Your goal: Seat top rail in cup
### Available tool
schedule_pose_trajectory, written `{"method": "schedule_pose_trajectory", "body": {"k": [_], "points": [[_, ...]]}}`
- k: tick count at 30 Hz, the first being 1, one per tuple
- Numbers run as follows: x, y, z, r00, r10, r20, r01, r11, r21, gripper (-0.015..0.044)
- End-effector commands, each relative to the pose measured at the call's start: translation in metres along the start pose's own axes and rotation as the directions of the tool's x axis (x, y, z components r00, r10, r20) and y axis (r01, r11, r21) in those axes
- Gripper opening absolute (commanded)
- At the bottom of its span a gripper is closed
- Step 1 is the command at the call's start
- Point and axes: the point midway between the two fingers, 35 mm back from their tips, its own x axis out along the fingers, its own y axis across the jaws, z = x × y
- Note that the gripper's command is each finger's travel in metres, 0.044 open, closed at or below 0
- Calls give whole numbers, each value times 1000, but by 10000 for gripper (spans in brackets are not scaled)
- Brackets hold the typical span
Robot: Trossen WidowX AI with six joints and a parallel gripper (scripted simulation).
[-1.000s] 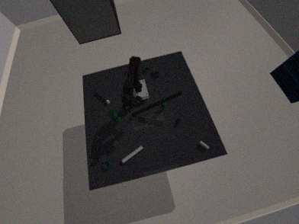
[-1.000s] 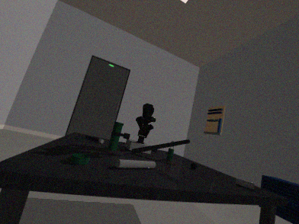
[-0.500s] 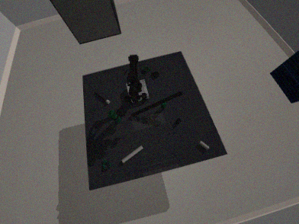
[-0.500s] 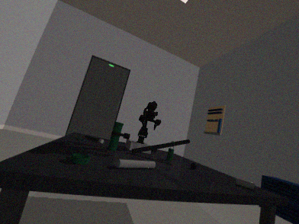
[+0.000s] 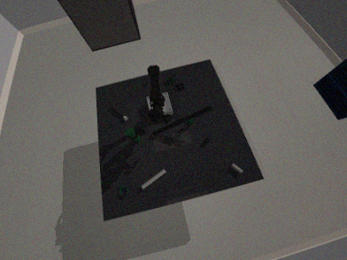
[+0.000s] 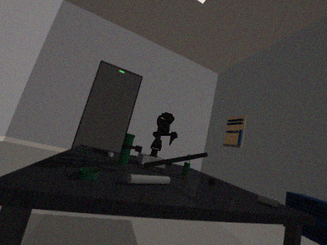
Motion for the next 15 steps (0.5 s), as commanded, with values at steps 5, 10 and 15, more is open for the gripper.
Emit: {"method": "schedule_pose_trajectory", "body": {"k": [5, 10, 15], "points": [[38, 7, -17, 959, -165, -229, 278, 699, 659, 440], [41, 7, -18, 953, -178, -245, 301, 654, 694, 440], [41, 7, -18, 953, -178, -245, 301, 654, 694, 440]]}}
